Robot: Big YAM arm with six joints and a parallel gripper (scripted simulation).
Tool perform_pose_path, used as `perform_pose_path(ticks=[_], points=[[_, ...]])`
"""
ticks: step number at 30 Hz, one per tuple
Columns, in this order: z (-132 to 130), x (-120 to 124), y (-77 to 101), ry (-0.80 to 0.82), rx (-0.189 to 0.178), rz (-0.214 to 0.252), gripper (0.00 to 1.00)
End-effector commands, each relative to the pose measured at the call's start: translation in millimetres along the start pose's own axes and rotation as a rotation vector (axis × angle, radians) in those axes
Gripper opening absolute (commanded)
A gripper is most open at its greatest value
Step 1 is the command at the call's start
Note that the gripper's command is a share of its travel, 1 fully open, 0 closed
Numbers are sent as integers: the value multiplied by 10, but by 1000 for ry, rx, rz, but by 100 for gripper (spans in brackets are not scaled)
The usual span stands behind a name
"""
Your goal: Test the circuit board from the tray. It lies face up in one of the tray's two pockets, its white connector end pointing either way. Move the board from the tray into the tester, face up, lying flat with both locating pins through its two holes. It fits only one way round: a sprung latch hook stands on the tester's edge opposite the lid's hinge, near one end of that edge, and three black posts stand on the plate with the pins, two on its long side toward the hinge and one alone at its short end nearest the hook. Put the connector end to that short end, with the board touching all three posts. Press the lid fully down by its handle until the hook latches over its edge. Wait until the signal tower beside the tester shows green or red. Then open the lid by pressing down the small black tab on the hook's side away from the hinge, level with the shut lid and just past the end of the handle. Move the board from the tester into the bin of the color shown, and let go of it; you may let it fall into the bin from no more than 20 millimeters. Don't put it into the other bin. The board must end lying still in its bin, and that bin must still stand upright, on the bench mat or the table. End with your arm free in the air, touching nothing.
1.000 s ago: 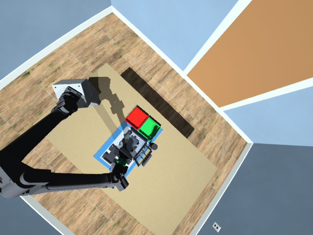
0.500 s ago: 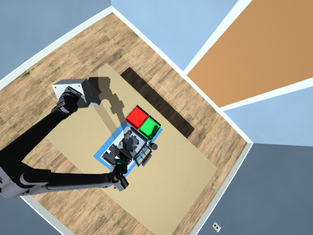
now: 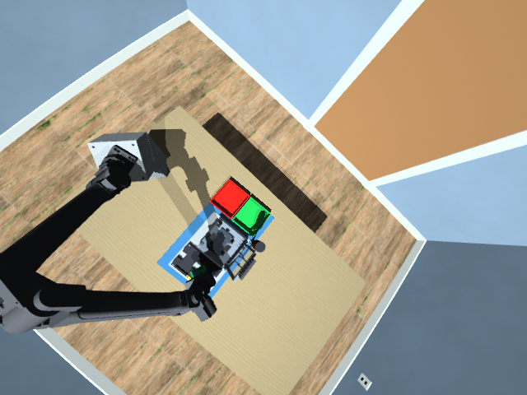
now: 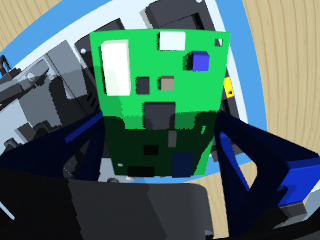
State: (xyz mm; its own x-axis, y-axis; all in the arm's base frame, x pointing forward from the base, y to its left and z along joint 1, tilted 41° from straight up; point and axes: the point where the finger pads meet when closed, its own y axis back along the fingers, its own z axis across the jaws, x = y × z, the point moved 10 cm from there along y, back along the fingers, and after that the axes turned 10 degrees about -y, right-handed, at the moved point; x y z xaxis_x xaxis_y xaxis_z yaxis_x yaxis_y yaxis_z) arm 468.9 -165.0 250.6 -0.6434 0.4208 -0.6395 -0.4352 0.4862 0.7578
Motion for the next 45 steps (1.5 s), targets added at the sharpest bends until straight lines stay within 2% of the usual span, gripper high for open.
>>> perform_pose_path(ticks=[1,4,6,21,23,31,45], points=[[60,-58,128,224,-15,-25,72],[60,-58,128,312,-14,-26,72],[60,-58,128,312,-14,-26,72],[62,-55,126,881,-8,-29,72],[62,-55,126,881,-8,-29,72],[63,-52,124,1202,-4,-30,72],[63,-48,122,1570,0,-30,72]])
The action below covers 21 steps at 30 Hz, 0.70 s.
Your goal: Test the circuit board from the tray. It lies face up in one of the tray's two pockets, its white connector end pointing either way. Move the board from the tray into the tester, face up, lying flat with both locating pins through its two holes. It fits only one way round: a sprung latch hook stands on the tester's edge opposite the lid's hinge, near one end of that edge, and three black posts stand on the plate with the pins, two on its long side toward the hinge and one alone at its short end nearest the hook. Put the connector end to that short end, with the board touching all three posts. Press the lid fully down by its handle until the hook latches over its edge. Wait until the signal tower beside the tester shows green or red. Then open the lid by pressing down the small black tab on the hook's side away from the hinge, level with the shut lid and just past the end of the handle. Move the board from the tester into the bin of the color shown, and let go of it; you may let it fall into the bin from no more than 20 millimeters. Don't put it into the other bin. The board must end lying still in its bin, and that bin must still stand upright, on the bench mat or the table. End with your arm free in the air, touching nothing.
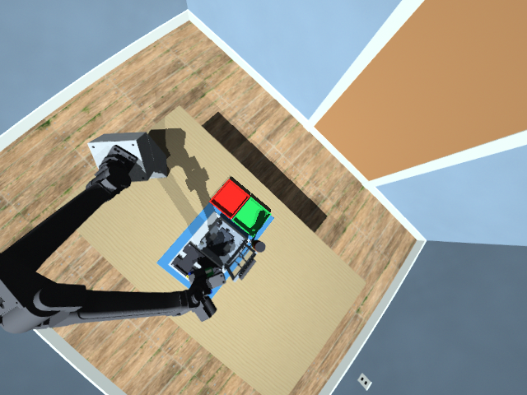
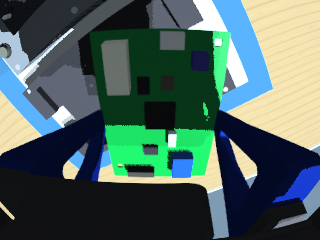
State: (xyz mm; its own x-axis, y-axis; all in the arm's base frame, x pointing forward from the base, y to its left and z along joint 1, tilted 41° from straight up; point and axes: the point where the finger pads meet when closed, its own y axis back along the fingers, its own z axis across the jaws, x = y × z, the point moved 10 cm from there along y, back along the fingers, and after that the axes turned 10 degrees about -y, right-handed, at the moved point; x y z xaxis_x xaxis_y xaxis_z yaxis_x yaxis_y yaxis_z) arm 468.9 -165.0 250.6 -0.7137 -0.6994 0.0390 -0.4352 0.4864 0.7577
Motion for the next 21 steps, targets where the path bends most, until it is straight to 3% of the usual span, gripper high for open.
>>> perform_pose_path(ticks=[1,10,21], points=[[-38,-69,121,168,18,-20,72],[-36,-68,120,376,19,-18,72],[-35,-68,119,503,20,-17,72]])
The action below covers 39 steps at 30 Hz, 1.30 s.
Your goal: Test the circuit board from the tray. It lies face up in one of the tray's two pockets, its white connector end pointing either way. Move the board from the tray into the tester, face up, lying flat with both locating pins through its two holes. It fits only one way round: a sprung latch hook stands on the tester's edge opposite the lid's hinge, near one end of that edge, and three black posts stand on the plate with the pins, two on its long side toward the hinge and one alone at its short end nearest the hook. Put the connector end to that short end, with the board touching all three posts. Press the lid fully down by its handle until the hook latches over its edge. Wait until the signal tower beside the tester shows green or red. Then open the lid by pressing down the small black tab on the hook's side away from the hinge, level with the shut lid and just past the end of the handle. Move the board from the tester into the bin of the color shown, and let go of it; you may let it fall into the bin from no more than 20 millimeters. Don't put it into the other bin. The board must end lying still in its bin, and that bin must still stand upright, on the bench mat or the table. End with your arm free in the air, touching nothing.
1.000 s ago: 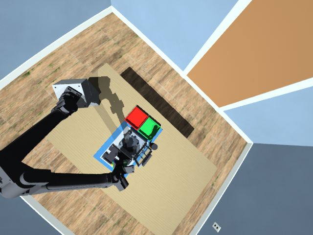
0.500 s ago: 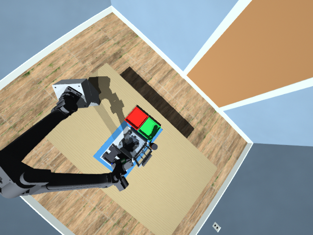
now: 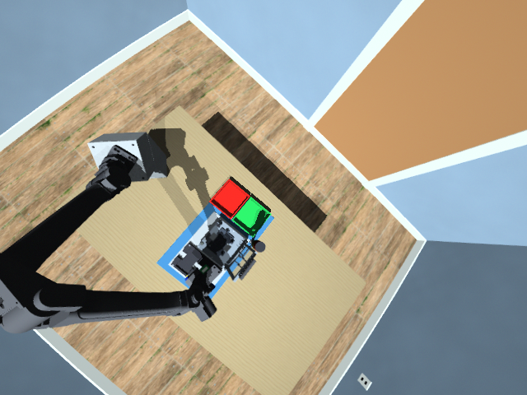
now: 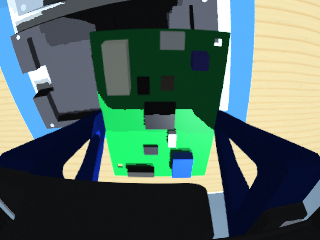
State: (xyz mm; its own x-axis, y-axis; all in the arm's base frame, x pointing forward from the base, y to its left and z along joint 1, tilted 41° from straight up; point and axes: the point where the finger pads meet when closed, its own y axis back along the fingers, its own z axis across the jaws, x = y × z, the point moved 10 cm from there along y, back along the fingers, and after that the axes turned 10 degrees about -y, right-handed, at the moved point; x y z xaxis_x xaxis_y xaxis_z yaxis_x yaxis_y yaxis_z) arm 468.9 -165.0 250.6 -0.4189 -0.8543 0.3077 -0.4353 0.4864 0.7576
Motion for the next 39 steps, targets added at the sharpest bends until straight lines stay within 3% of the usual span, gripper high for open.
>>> perform_pose_path(ticks=[1,39], points=[[-60,-47,118,81,23,-12,72],[-59,-47,118,131,23,-11,72]])
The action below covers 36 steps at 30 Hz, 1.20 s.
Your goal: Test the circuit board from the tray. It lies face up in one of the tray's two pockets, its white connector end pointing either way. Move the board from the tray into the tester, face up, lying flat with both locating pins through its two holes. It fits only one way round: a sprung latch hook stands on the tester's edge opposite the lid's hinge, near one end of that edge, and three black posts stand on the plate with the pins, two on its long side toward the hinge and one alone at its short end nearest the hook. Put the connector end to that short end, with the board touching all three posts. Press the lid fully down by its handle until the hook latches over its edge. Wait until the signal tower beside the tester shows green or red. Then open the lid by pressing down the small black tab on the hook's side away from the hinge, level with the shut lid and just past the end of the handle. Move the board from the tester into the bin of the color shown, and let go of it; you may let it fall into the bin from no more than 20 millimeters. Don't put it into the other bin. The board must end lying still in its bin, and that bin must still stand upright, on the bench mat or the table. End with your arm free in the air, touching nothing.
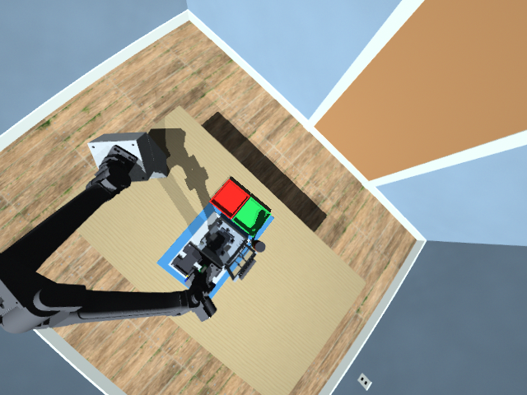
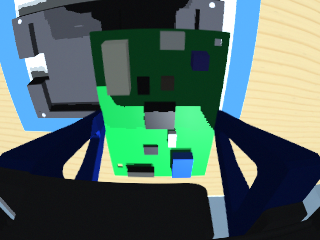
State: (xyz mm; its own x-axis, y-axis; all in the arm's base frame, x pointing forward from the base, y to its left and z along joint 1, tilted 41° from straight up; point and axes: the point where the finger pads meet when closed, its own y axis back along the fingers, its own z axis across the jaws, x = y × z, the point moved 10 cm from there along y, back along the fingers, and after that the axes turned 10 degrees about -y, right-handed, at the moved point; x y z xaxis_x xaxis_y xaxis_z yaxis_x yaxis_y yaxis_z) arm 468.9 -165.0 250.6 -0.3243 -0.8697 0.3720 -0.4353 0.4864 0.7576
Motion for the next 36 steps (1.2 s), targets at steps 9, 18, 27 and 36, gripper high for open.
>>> perform_pose_path(ticks=[9,18,27,36], points=[[-64,-40,118,18,23,-10,72],[-32,-82,118,12,23,-11,72],[-34,-122,156,-3,42,-6,72],[28,-259,168,-3,42,-7,72]])
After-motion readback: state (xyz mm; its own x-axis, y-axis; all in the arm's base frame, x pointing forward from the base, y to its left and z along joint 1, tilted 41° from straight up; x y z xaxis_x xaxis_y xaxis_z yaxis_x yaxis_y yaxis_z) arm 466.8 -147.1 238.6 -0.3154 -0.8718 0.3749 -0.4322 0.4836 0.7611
